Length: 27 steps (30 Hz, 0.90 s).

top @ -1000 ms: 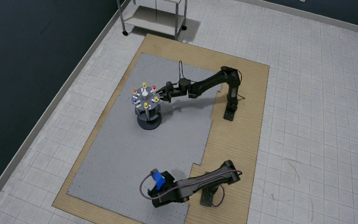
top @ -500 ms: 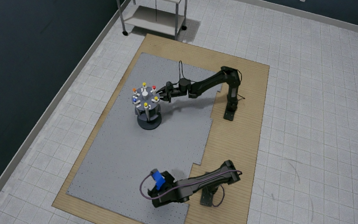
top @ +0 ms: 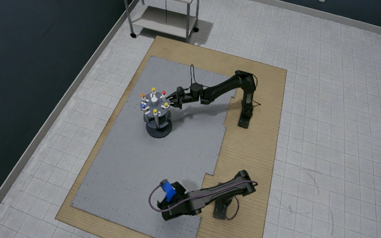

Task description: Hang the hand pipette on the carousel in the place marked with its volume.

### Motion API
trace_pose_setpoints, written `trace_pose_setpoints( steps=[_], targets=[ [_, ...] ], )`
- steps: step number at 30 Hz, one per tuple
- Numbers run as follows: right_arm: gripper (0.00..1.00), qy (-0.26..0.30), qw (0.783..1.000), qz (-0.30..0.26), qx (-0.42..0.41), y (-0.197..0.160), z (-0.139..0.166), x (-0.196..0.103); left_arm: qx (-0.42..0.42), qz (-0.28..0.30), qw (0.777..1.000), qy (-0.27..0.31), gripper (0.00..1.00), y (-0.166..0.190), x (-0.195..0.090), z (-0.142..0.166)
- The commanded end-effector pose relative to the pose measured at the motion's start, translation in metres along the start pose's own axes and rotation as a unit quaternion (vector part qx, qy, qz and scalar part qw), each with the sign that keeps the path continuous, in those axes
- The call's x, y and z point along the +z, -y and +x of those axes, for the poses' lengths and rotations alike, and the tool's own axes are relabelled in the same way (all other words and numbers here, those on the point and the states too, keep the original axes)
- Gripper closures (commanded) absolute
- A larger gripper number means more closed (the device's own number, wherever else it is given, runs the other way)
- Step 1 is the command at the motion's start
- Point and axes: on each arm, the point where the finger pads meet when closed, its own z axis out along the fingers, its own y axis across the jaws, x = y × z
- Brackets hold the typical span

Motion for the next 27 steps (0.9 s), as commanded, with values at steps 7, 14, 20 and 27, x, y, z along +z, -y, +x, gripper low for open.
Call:
trace_pose_setpoints(
  steps=[7,14,20,27],
  targets=[
    [0.88,0.003,0.999,-0.053,0.004,0.005,-0.012,0.005,0.012,-0.005,1.0,0.016,0.0,-0.002,-0.005,-0.008],
    [0.88,0.011,0.996,-0.092,-0.001,0.004,-0.029,0.0,0.012,-0.005,1.0,0.016,0.0,-0.002,-0.005,-0.008],
    [0.88,0.011,0.995,-0.099,-0.001,-0.004,-0.029,0.001,0.012,-0.005,1.0,0.016,0.0,-0.002,-0.005,-0.008],
    [0.88,0.013,0.995,-0.099,-0.002,-0.004,-0.03,0.001,0.012,-0.005,1.0,0.016,0.0,-0.002,-0.005,-0.008]
  ],
)
